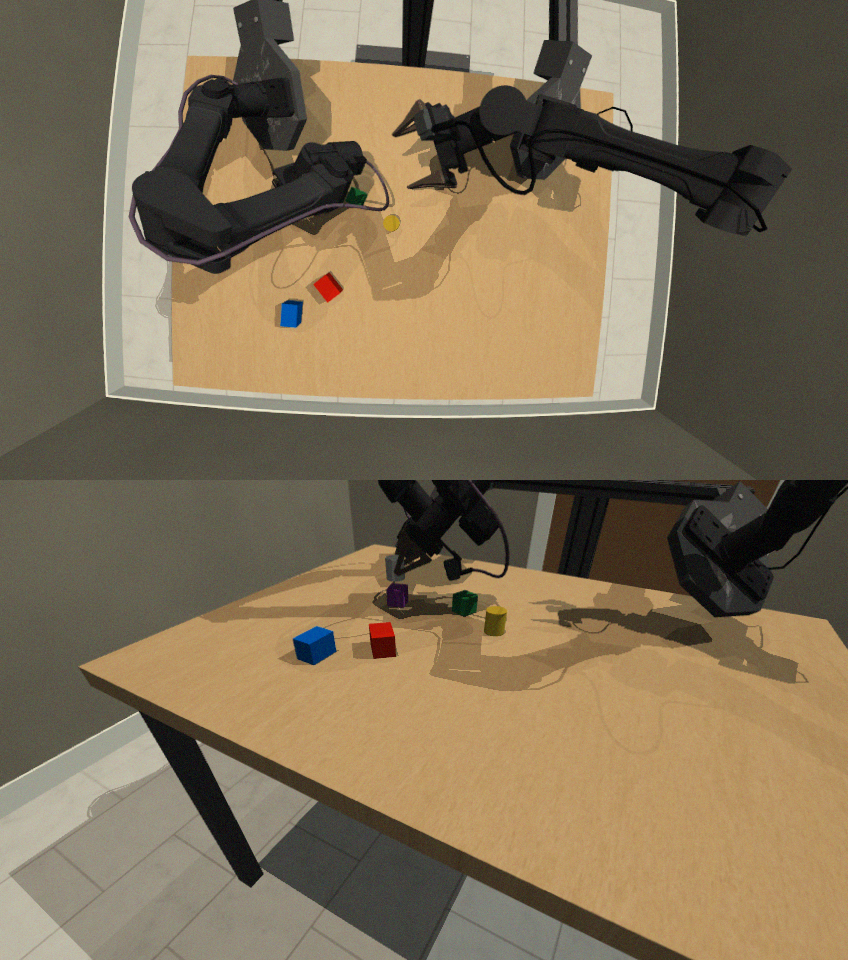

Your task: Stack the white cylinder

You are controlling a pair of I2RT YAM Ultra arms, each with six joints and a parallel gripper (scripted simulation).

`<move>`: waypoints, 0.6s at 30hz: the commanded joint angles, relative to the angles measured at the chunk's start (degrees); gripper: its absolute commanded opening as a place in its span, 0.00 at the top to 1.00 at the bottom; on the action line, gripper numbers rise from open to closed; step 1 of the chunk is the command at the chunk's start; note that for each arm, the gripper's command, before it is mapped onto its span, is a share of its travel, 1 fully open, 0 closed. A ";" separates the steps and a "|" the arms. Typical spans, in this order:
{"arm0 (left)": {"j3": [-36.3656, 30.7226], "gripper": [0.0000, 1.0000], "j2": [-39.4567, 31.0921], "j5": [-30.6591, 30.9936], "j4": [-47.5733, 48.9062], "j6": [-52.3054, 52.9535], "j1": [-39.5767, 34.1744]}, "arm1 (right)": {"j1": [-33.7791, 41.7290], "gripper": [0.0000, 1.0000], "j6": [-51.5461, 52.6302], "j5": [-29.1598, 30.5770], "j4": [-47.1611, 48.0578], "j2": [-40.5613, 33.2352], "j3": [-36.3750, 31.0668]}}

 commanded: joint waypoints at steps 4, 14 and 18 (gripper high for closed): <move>0.18 0.00 0.09 0.21 0.39 0.09 -0.30 | -0.01 0.66 -1.30 1.57 2.39 1.18 -0.96; 0.18 0.00 0.09 0.21 0.39 0.09 -0.30 | -1.00 0.66 -2.11 2.47 3.82 1.71 -1.07; 0.18 0.00 0.09 0.21 0.39 0.09 -0.30 | -1.20 0.66 -2.28 2.65 4.11 1.82 -1.09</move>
